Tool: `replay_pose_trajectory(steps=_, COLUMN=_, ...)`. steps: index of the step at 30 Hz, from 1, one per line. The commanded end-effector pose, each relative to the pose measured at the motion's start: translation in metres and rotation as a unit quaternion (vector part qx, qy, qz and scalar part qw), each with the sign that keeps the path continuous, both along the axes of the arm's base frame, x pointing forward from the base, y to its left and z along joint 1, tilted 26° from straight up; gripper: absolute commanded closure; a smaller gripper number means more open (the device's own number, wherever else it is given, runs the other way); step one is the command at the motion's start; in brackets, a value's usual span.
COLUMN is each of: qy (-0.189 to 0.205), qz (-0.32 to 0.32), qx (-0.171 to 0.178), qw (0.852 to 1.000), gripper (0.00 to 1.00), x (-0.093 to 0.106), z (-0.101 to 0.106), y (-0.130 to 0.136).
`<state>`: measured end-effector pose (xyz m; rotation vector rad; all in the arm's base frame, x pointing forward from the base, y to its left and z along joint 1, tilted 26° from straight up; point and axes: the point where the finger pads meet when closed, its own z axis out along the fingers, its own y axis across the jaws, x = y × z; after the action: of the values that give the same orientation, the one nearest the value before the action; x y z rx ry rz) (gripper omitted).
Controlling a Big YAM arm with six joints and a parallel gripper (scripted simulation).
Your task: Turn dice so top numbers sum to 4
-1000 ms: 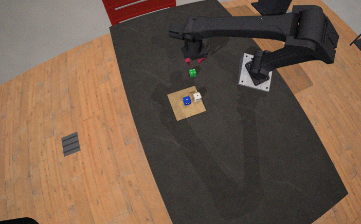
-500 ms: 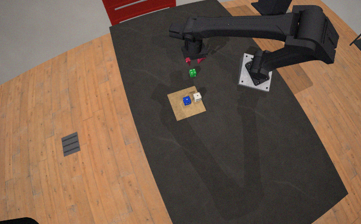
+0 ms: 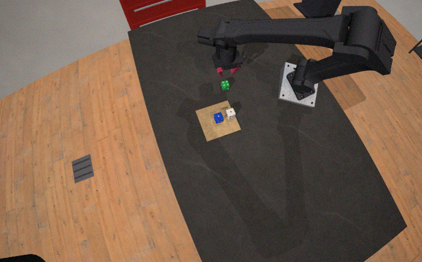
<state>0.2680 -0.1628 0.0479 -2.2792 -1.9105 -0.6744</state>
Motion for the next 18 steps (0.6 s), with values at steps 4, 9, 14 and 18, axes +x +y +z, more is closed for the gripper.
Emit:
replay_pose_trajectory(steps=4, qy=-0.008, qz=-0.004, qx=-0.007, qw=1.0, gripper=0.55, x=0.002, z=0.004, y=-0.002)
replay_pose_trajectory(steps=9, qy=-0.006, qz=-0.003, qx=-0.006, qw=1.0, gripper=0.55, x=0.003, z=0.002, y=-0.001)
replay_pose_trajectory(steps=14, qy=0.0, qz=-0.005, qx=-0.001, qw=1.0, gripper=0.55, x=0.003, z=-0.005, y=0.0)
replay_pose_trajectory(steps=18, qy=0.0, qz=-0.004, qx=-0.001, qw=1.0, gripper=0.55, x=0.005, z=-0.008, y=0.003)
